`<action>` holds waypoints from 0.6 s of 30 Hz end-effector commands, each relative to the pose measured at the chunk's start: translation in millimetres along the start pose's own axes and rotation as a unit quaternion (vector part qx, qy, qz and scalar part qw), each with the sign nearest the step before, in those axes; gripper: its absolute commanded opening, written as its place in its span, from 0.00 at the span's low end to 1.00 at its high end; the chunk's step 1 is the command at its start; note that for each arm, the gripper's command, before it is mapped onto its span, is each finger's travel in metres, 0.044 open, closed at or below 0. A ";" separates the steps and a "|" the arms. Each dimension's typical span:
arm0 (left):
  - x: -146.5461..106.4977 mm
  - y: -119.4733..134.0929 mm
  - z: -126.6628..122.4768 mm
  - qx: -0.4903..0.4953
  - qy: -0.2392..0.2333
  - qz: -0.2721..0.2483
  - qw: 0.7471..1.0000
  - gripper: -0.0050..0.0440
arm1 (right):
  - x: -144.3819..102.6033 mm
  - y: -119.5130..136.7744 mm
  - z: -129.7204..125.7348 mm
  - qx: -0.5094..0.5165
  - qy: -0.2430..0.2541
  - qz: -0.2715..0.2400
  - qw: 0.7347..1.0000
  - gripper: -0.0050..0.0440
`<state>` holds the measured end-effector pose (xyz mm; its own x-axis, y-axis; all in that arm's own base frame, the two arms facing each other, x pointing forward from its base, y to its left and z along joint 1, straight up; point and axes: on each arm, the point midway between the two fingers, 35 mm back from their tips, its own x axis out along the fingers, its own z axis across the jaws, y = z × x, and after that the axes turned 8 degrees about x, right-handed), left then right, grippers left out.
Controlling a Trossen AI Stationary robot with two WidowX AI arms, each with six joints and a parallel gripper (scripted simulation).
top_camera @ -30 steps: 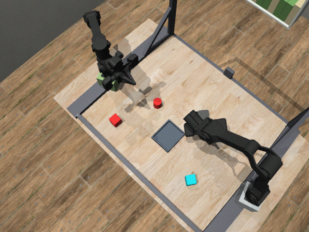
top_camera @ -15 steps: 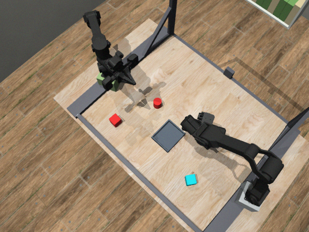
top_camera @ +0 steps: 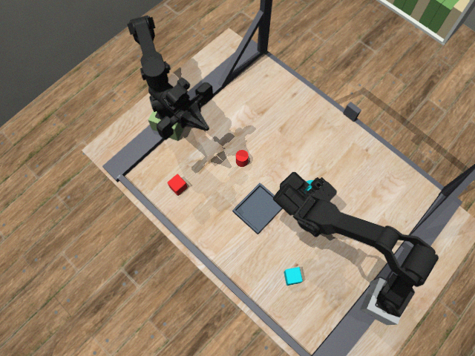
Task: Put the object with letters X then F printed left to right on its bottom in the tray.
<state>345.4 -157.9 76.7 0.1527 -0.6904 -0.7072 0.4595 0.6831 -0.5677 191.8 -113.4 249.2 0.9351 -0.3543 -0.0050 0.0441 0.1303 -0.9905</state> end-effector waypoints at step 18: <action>-31.5 -6.0 16.0 0.300 -0.079 -0.028 0.950 0.49 | -0.8 -6.6 1.4 -0.002 0.000 -0.007 1.000 0.00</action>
<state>350.9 -145.1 95.1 0.2038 -0.7662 -0.6094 0.8442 0.4527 -0.2869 191.8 -113.4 249.2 0.9351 -0.3543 -0.0050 0.0441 0.1303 -0.9905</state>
